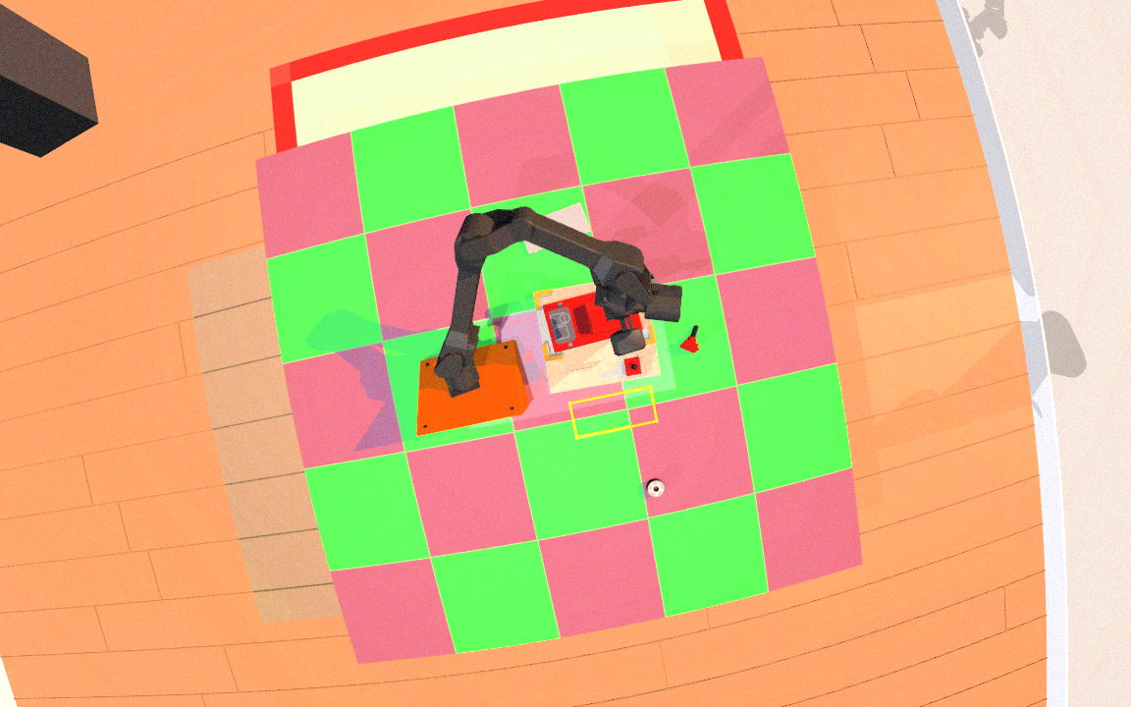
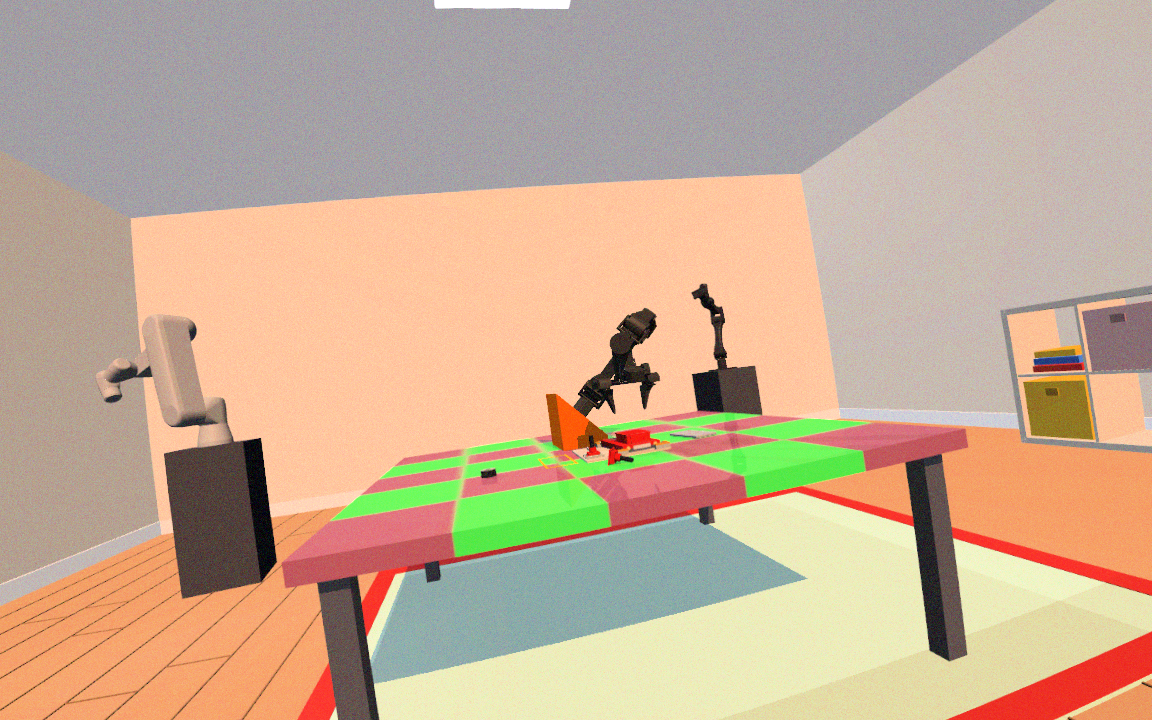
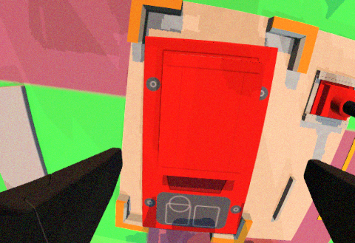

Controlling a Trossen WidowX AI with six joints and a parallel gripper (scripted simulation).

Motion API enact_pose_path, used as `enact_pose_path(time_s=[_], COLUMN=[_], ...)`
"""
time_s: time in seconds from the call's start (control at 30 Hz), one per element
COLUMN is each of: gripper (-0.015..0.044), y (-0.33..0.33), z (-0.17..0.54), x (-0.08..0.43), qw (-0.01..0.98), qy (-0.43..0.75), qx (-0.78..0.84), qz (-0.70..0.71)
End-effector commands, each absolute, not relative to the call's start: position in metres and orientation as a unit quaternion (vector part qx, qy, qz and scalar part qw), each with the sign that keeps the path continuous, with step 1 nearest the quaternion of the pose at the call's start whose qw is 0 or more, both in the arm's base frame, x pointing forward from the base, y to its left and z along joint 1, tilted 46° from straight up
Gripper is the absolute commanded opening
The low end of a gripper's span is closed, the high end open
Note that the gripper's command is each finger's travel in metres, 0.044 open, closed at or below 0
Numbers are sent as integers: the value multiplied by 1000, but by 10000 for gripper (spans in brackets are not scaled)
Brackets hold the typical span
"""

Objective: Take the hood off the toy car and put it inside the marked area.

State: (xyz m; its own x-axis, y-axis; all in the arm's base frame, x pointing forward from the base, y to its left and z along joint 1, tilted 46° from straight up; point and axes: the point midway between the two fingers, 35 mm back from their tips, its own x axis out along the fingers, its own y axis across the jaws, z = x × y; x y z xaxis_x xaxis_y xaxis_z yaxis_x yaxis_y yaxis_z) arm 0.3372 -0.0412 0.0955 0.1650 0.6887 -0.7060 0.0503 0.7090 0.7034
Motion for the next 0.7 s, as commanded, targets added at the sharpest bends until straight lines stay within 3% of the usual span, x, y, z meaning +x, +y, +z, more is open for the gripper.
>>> enact_pose_path(time_s=[0.0, 0.67], gripper=[440, 440], y=[-38, -32], z=[94, 87], x=[334, 337], qw=[687, 687], qy=[611, 611], qx=[320, 320], qz=[227, 227])
